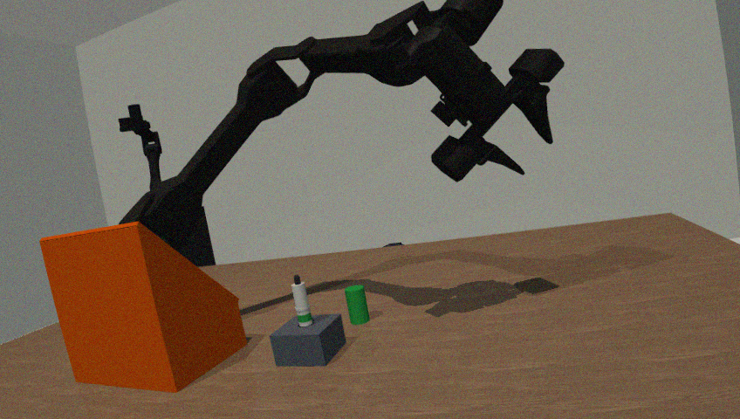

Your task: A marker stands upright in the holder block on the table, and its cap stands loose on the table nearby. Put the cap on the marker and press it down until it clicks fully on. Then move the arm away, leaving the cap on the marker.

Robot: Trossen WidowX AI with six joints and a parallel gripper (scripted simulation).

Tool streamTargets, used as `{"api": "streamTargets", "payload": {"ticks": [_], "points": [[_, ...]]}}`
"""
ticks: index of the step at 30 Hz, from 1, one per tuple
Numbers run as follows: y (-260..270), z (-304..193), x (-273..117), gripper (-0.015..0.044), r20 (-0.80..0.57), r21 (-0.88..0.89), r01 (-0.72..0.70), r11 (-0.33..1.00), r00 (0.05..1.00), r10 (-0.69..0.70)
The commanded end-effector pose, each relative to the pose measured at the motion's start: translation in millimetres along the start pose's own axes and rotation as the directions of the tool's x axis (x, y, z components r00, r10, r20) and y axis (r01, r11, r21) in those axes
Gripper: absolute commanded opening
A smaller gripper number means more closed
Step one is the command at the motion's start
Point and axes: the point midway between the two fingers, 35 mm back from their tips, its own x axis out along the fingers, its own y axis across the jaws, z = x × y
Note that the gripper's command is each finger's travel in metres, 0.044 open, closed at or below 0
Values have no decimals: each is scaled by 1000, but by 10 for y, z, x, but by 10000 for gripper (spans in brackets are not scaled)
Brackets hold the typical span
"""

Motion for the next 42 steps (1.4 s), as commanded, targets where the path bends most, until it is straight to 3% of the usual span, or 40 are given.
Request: {"api": "streamTargets", "payload": {"ticks": [1,13,24,35,42], "points": [[705,165,-144,239,-184,209,-125,970,969,164],[1426,322,-390,239,-269,379,-260,888,887,374],[2225,695,-776,239,-261,540,-418,731,742,617],[2273,731,-803,239,-258,546,-425,722,734,628],[2492,644,-545,239,-257,546,-425,722,735,627]]}}
